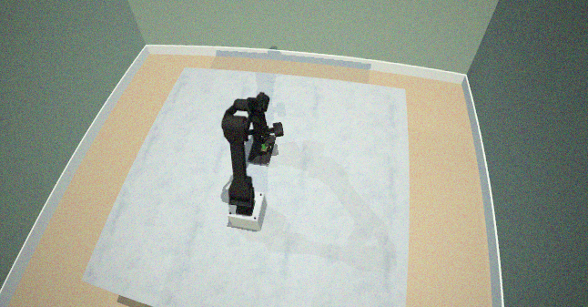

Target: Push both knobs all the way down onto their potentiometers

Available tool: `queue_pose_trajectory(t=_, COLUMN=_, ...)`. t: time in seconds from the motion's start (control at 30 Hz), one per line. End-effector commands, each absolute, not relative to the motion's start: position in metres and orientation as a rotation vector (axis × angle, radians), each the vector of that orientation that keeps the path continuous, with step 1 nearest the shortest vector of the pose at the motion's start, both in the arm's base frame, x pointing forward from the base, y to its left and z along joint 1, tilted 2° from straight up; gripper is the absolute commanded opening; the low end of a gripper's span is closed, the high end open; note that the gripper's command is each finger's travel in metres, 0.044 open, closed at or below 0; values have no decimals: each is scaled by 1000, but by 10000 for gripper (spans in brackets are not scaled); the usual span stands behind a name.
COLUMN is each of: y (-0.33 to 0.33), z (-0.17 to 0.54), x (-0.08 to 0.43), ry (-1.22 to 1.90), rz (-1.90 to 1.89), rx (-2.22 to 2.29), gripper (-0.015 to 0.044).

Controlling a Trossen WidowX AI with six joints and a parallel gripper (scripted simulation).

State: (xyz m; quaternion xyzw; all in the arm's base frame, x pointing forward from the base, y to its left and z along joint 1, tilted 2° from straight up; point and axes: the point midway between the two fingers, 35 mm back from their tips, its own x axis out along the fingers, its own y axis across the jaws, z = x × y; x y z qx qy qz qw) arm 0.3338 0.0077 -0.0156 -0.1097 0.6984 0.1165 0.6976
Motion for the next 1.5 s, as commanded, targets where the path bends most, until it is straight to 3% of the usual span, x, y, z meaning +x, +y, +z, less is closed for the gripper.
queue_pose_trajectory(t=0.0, y=7, z=-22, x=335, ry=1560, rz=261, rx=-252, gripper=0)
queue_pose_trajectory(t=1.47, y=7, z=-18, x=335, ry=1560, rz=261, rx=-252, gripper=0)
